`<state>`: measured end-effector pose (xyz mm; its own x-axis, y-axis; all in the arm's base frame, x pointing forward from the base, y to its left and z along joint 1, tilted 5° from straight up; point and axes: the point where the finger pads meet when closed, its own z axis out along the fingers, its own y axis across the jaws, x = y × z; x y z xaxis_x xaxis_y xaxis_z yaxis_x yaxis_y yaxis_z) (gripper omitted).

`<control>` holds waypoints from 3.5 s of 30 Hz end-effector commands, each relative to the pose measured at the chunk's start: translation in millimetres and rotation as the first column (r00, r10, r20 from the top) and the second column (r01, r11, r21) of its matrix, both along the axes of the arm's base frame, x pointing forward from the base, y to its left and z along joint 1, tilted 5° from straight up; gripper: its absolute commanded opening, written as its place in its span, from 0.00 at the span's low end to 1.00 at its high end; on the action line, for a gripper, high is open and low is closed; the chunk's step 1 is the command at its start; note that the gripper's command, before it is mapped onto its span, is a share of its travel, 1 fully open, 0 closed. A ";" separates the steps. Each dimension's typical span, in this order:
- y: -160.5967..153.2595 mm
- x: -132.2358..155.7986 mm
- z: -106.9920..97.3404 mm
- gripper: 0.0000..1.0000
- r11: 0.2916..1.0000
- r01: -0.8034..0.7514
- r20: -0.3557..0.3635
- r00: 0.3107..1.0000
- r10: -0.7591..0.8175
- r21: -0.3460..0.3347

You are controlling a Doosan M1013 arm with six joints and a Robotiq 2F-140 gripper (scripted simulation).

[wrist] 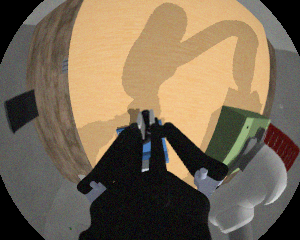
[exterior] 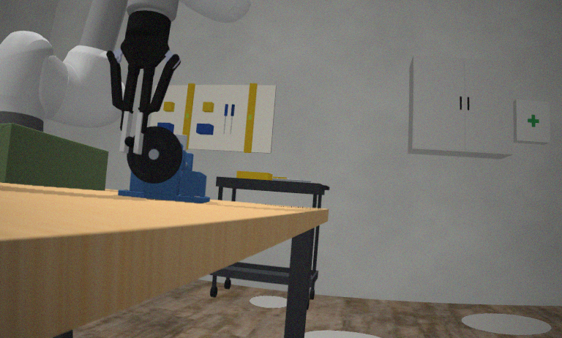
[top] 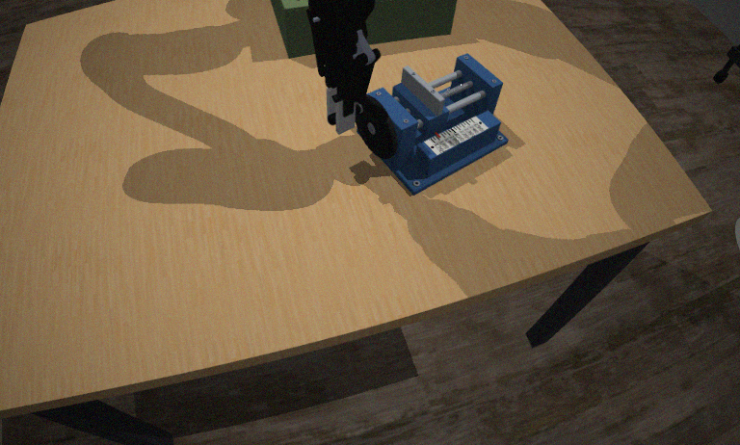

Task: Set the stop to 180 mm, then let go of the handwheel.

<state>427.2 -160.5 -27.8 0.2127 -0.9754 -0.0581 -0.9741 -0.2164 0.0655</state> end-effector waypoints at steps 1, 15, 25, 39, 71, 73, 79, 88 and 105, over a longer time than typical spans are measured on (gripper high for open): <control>0.3 2.6 4.2 0.04 1.000 0.000 0.002 1.000 0.000 0.000; 8.3 42.6 17.7 0.04 1.000 0.000 0.002 1.000 0.000 0.000; 12.0 56.9 8.0 0.04 1.000 0.000 0.002 1.000 0.000 0.000; 15.2 65.6 -14.9 0.04 1.000 0.000 0.002 1.000 0.000 0.000; 5.2 11.4 -45.2 0.04 1.000 0.000 0.002 1.000 0.000 0.000; 4.5 8.7 -43.3 0.04 1.000 0.000 0.002 1.000 0.000 0.000; 2.8 2.7 -36.7 0.04 1.000 0.000 0.002 1.000 0.000 0.000; 1.4 -1.6 -28.4 0.04 1.000 0.000 0.002 1.000 0.000 0.000; -0.1 -3.1 -9.5 0.04 1.000 0.000 0.002 1.000 0.000 0.000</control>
<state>423.7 -160.6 -39.6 0.2128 -0.9754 -0.0574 -0.9742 -0.2163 0.0642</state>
